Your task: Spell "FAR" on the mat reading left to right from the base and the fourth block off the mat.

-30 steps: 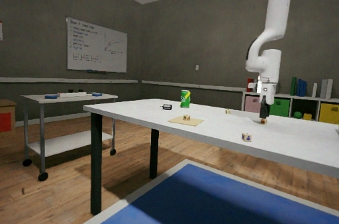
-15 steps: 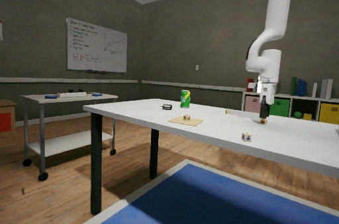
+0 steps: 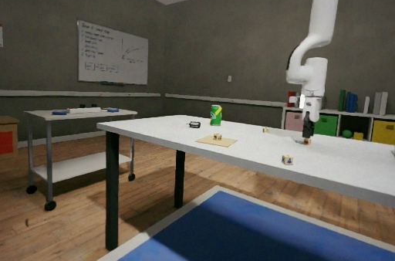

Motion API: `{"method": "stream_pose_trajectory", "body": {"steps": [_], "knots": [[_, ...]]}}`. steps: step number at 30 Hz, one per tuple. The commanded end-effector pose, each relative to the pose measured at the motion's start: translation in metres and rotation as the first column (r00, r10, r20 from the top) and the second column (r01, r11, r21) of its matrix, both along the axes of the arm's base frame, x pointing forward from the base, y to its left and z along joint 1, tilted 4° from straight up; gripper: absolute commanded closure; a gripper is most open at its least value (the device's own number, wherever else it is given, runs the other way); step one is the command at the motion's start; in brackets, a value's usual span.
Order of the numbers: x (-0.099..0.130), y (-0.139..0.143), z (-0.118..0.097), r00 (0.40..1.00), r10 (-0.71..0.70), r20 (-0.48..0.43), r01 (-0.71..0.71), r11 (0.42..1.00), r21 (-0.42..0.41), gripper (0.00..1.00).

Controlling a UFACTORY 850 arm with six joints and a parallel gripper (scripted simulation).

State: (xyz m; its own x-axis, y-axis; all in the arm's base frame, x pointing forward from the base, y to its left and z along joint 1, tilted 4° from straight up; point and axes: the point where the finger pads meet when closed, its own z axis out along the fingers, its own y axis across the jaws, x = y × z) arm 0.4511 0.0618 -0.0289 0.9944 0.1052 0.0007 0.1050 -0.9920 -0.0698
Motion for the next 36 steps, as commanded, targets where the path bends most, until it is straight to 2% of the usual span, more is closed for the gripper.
{"method": "stream_pose_trajectory", "body": {"steps": [1,36], "knots": [[0.0009,0.0001,0.0005,1.0,0.0,0.002,0.0,1.0,0.0,0.36],[0.0009,0.0003,-0.0027,1.0,0.0,0.002,0.0,1.0,0.0,0.36]]}}
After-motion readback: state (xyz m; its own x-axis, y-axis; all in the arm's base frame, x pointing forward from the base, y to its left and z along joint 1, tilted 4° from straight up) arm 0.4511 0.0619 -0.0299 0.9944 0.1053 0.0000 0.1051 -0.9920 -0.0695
